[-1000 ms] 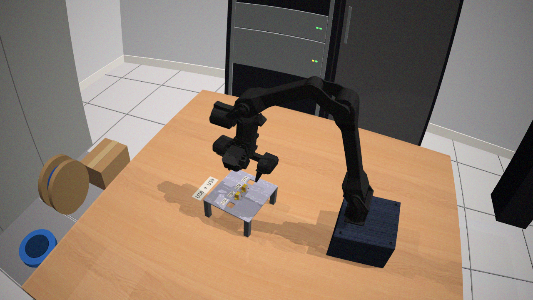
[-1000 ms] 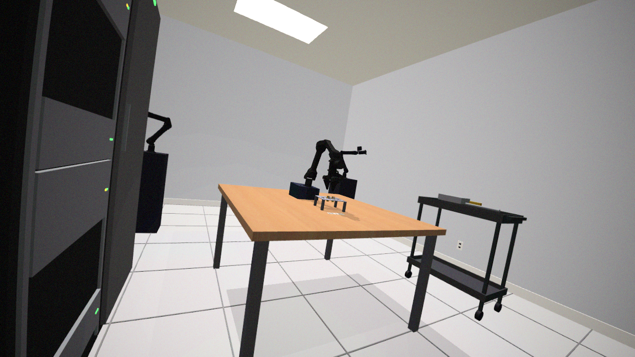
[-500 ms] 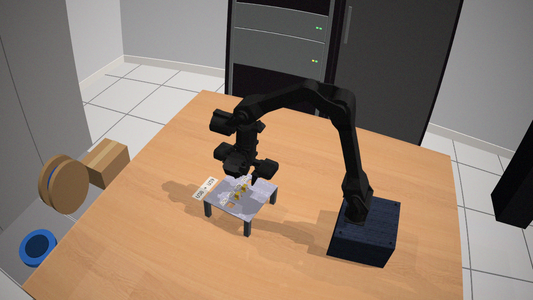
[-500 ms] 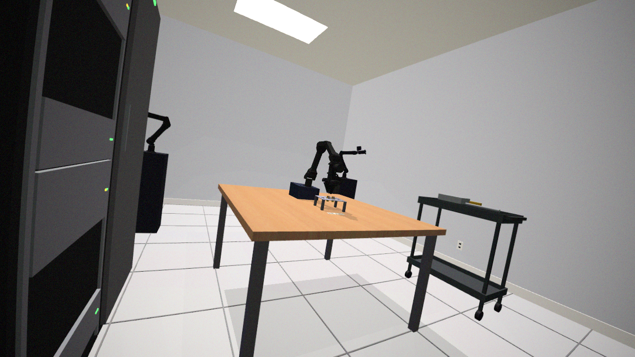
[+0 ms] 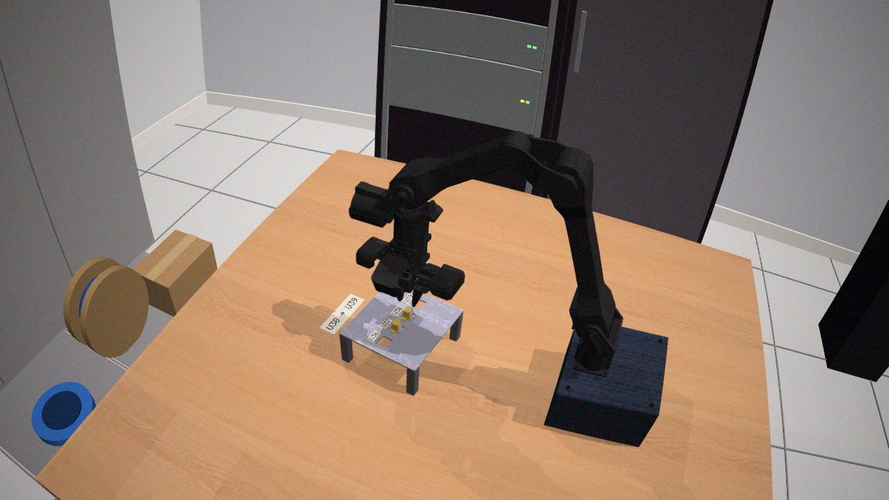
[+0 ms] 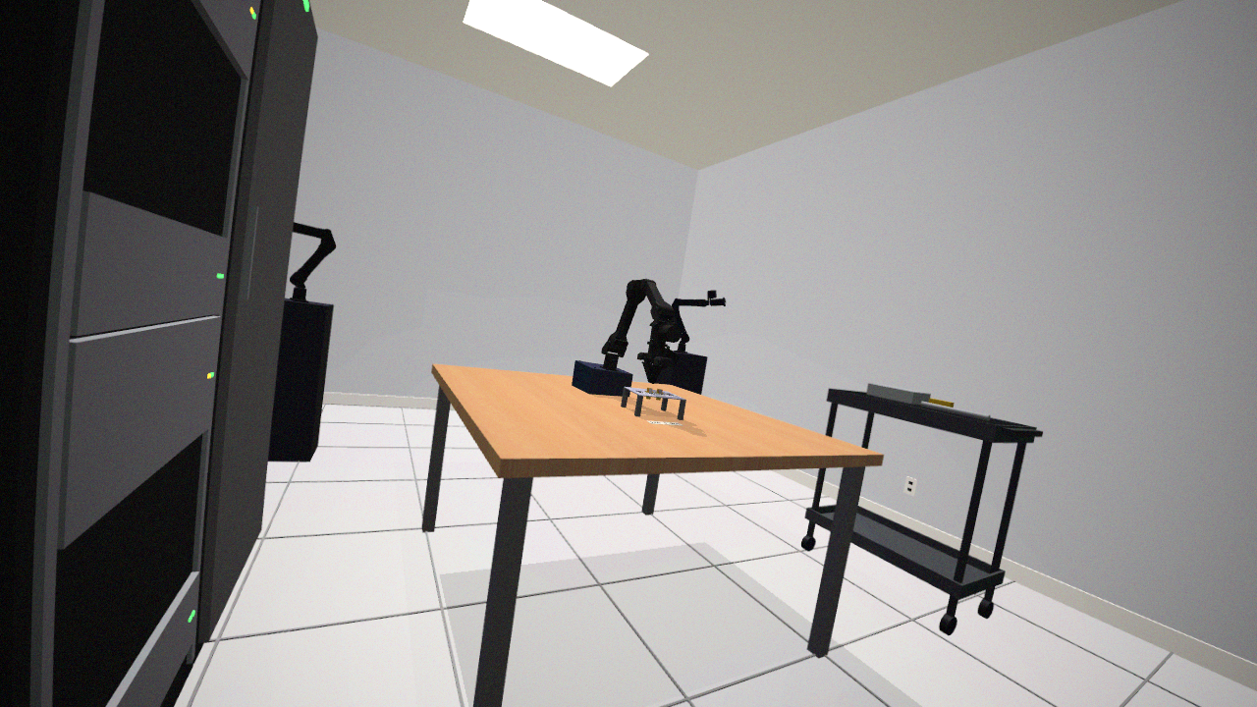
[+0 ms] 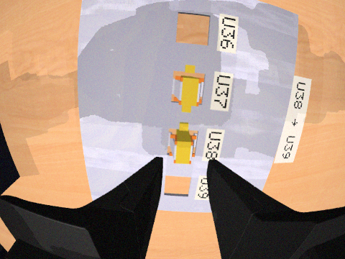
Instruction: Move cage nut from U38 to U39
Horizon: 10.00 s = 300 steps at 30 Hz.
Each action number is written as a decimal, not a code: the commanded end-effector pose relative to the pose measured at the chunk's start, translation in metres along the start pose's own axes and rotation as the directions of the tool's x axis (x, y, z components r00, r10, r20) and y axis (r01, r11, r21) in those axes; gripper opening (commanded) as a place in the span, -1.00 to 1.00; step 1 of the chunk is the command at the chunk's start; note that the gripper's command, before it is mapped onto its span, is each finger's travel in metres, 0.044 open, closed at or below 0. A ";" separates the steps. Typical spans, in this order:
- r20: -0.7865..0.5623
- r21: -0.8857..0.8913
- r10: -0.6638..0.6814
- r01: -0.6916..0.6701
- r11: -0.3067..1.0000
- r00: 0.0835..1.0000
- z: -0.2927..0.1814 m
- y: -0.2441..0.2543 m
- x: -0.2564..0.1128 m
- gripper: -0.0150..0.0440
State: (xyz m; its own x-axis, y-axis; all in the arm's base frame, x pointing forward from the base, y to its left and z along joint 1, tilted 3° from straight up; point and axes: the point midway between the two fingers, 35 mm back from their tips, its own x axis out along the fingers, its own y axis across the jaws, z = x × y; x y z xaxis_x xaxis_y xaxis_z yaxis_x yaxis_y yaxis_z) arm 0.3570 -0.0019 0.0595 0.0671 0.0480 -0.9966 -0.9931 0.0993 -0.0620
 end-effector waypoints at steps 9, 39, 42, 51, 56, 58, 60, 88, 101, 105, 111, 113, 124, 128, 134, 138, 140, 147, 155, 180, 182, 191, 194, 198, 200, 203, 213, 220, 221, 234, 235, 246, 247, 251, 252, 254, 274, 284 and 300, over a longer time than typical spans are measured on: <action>-0.004 0.004 0.005 -0.005 1.000 1.000 -0.001 0.000 0.017 -0.08; -0.004 0.004 0.005 -0.005 1.000 1.000 -0.001 0.001 0.027 -0.08; -0.004 0.004 0.005 -0.005 1.000 1.000 -0.001 0.001 0.027 -0.08; -0.004 0.004 0.005 -0.005 1.000 1.000 -0.001 0.001 0.028 -0.08; -0.004 0.004 0.005 -0.005 1.000 1.000 -0.001 0.001 0.028 -0.08; -0.004 0.004 0.005 -0.005 1.000 1.000 -0.001 0.001 0.028 -0.08; -0.004 0.004 0.005 -0.005 1.000 1.000 -0.001 0.001 0.028 -0.08; 0.000 0.001 0.001 -0.001 1.000 1.000 -0.001 0.001 0.027 -0.27; 0.000 0.001 0.001 -0.001 1.000 1.000 -0.001 0.001 0.027 -0.37; 0.000 0.001 0.001 -0.001 1.000 1.000 -0.001 0.001 0.027 -0.37; 0.000 0.002 0.001 -0.001 1.000 1.000 -0.001 0.001 0.027 -0.37; 0.000 0.004 0.001 -0.001 1.000 1.000 -0.001 0.001 0.027 -0.37; 0.000 0.035 0.004 -0.004 0.999 1.000 -0.002 0.002 0.027 -0.37; 0.000 0.035 0.005 -0.005 0.999 1.000 -0.002 0.003 0.027 -0.37; 0.000 0.035 0.005 -0.005 0.999 1.000 -0.002 0.004 0.027 -0.37; 0.000 0.035 0.005 -0.005 0.999 1.000 -0.002 0.004 0.027 -0.37; 0.000 0.035 0.005 -0.005 0.999 1.000 -0.002 0.004 0.027 -0.37; -0.001 0.035 0.005 -0.005 0.999 1.000 -0.002 0.005 0.027 -0.37; -0.001 0.035 0.005 -0.005 0.999 1.000 -0.001 0.006 0.026 -0.37; -0.001 0.035 -0.003 0.003 0.999 1.000 -0.001 0.006 0.025 -0.37; -0.001 0.035 -0.007 0.007 0.999 1.000 -0.001 0.007 0.025 -0.37; -0.001 0.035 -0.018 0.019 0.999 1.000 -0.001 0.007 0.025 -0.37; -0.002 0.035 -0.024 0.025 0.999 1.000 -0.001 0.007 0.025 -0.37; -0.002 0.035 -0.029 0.030 0.999 1.000 -0.001 0.007 0.024 -0.37; -0.002 0.035 -0.029 0.030 0.999 1.000 -0.001 0.007 0.024 -0.37; -0.002 0.035 -0.029 0.030 0.999 1.000 -0.001 0.007 0.024 -0.37; -0.002 0.035 -0.043 0.043 0.998 0.999 -0.001 0.008 0.024 -0.37; -0.003 0.035 -0.056 0.056 0.998 0.998 -0.001 0.009 0.024 -0.37; -0.003 0.035 -0.057 0.058 0.998 0.998 -0.001 0.009 0.024 -0.37; -0.003 0.035 -0.071 0.071 0.997 0.997 -0.002 0.009 0.024 -0.37; -0.004 0.035 -0.073 0.073 0.997 0.997 -0.002 0.009 0.024 -0.37; -0.004 0.035 -0.087 0.087 0.996 0.996 -0.002 0.010 0.024 -0.37; -0.004 0.035 -0.089 0.089 0.995 0.996 -0.002 0.010 0.024 -0.37; -0.004 0.035 -0.093 0.093 0.995 0.996 -0.002 0.010 0.024 -0.37; -0.004 0.034 -0.093 0.094 0.995 0.996 -0.002 0.010 0.024 -0.37; -0.004 0.034 -0.096 0.096 0.995 0.995 -0.001 0.010 0.024 -0.37; -0.005 0.034 -0.123 0.124 0.992 0.992 -0.001 0.012 0.024 -0.37; -0.006 0.034 -0.135 0.135 0.990 0.991 -0.001 0.012 0.024 -0.37; -0.007 0.034 -0.154 0.154 0.987 0.988 -0.001 0.012 0.024 -0.37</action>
State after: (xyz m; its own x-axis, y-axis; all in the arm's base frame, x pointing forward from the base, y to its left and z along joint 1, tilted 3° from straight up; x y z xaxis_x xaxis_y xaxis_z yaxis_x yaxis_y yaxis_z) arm 0.3468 -0.0003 0.0336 0.2111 0.0299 -0.9770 -0.9693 0.1355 -0.2053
